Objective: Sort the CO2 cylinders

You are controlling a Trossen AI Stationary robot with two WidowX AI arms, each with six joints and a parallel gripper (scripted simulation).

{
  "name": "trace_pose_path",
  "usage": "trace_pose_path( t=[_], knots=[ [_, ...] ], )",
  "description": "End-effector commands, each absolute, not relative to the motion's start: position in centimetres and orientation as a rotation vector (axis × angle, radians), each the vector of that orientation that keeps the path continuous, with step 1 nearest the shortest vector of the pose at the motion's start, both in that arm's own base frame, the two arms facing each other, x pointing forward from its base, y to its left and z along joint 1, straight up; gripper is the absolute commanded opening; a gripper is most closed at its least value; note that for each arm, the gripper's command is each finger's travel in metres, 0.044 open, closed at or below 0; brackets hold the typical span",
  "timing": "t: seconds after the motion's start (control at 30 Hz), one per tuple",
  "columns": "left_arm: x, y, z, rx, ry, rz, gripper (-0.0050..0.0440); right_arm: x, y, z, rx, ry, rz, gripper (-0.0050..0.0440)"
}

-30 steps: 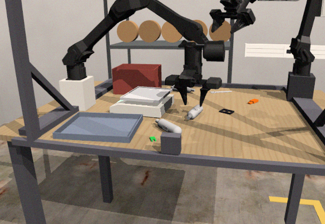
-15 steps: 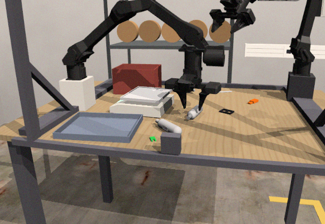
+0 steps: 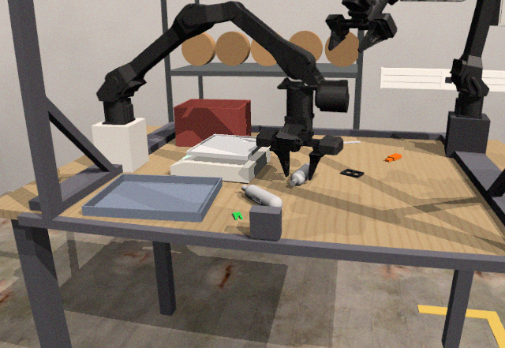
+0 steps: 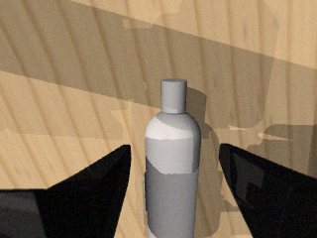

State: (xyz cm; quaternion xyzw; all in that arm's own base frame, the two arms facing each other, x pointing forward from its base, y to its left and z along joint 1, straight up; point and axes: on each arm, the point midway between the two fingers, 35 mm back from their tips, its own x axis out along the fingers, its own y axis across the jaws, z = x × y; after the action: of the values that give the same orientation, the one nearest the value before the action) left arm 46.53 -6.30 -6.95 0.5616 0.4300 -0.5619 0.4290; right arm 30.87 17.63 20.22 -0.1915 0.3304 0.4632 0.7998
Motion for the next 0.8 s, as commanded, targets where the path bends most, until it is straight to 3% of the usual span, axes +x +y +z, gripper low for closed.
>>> trace_pose_path(
  t=[0.0,0.07,0.17,0.5,0.77],
  knots=[
    [46.76,-6.53,-7.09,1.410,1.061,-1.401,0.0256,30.98,17.62,21.02,-0.415,0.686,0.990,0.0440],
    [46.89,-6.55,-6.82,1.413,1.056,-1.396,0.0216,30.98,17.62,21.02,-0.415,0.686,0.990,0.0440],
    [47.06,-6.57,-6.29,1.418,1.048,-1.387,0.0216,30.98,17.62,21.02,-0.415,0.686,0.990,0.0440],
    [47.17,-6.48,-6.15,1.419,1.047,-1.383,0.0136,30.98,17.62,21.02,-0.415,0.686,0.990,0.0440],
    [47.17,-6.48,-6.15,1.419,1.047,-1.383,0.0109,30.98,17.62,21.02,-0.415,0.686,0.990,0.0440]
  ],
)
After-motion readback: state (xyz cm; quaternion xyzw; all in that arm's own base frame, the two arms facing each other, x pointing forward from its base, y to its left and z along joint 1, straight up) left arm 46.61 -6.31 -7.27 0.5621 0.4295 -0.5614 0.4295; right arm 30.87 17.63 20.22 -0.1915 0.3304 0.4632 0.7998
